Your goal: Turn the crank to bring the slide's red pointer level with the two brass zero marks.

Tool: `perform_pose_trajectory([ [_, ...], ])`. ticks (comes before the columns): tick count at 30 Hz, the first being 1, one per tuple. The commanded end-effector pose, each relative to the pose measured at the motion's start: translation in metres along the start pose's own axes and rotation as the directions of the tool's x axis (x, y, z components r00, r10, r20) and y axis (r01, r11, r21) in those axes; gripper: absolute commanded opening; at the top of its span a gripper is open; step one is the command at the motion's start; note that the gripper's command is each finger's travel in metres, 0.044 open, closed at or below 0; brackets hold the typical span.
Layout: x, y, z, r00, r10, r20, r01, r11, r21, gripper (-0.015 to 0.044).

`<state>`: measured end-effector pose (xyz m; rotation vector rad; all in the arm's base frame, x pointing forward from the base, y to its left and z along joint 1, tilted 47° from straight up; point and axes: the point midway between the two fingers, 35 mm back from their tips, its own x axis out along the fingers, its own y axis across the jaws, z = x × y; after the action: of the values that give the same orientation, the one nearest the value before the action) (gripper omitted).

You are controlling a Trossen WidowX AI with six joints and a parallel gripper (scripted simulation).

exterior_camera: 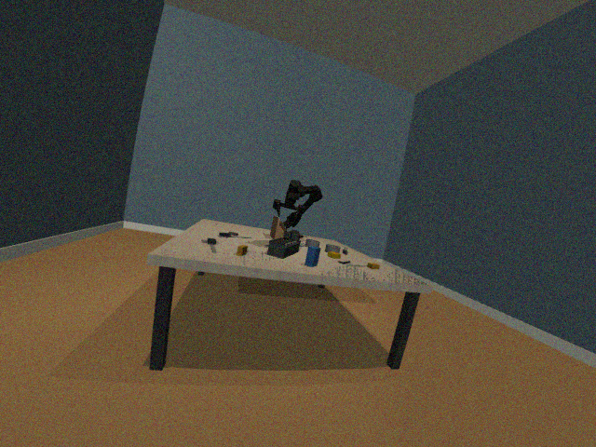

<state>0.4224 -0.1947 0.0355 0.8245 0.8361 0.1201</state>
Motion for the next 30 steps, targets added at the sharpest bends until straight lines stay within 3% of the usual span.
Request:
perform_pose_trajectory([
  [1,0.013,0.000,-0.005,1.000,0.017,0.004,-0.017,1.000,-0.025,0.0440],
  [7,0.040,0.002,-0.029,1.000,0.019,0.005,-0.019,1.000,-0.024,0.0440],
  [30,0.028,0.001,-0.018,1.000,0.018,0.004,-0.018,0.999,-0.028,0.0440],
])
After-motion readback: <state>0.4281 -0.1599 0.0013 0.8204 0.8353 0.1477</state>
